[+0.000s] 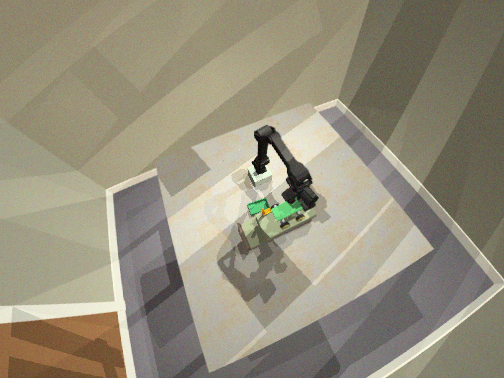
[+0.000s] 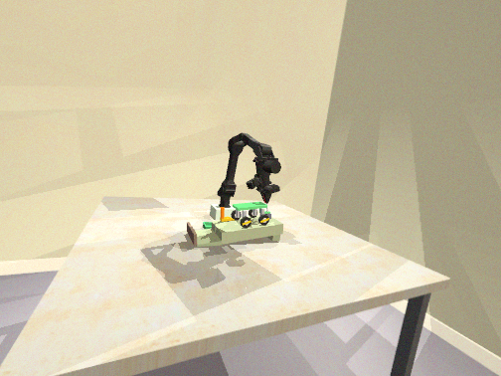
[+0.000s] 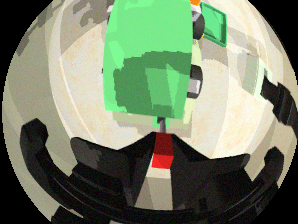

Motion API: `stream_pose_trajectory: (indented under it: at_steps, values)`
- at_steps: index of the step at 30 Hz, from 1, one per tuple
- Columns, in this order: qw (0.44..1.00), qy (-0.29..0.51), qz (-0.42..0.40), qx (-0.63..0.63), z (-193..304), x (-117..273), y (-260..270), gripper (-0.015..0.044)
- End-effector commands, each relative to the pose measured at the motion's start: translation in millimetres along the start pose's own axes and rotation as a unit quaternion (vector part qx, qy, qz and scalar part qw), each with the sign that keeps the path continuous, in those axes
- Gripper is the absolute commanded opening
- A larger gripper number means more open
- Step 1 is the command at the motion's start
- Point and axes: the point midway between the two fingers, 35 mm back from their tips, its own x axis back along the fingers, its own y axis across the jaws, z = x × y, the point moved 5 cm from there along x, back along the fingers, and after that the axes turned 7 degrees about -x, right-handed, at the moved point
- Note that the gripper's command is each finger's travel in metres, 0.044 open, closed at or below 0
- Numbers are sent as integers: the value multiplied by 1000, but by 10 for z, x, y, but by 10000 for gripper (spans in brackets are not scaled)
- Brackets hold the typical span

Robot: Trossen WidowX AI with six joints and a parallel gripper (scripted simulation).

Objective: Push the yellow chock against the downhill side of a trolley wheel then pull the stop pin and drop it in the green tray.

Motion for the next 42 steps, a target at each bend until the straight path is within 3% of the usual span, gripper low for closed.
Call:
stream_pose_trajectory:
  at_steps: [1, 42]
  values:
    - [1000, 4, -2, 4, 20, 45, 4, 0]
    - [1000, 5, -1, 3, 309, 59, -229, 0]
